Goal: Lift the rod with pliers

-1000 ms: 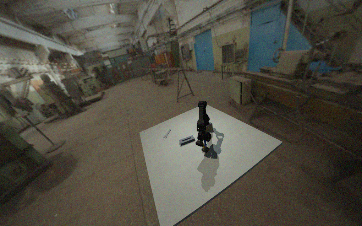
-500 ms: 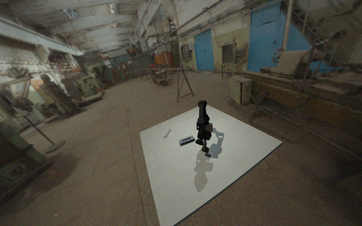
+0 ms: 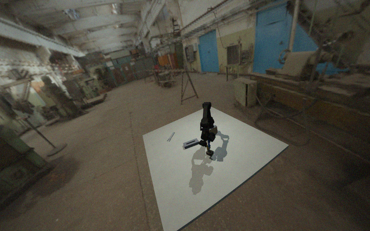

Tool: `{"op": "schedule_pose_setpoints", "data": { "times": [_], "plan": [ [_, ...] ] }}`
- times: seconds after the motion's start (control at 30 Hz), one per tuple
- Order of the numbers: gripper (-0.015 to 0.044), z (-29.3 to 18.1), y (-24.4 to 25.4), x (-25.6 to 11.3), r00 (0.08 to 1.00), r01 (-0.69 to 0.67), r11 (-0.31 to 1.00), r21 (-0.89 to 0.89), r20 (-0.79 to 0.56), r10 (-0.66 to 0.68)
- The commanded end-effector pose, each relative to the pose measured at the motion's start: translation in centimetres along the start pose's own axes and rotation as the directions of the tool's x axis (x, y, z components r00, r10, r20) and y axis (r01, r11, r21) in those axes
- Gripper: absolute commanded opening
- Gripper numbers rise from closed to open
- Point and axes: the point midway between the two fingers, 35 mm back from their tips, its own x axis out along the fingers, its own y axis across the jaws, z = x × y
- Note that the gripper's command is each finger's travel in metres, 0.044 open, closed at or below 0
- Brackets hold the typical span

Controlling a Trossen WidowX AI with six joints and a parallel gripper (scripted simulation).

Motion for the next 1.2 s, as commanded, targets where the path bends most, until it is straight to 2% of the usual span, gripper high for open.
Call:
{"op": "schedule_pose_setpoints", "data": {
  "times": [0.0,1.17],
  "plan": [
    [0.0322,-0.7,-0.4,-0.3,1.0,0.007,0.998,0.055,-0.002,-0.007],
    [0.0322,-6.6,-1.9,-0.3,1.0,0.012,0.872,0.489,-0.017,-0.004]
  ]
}}
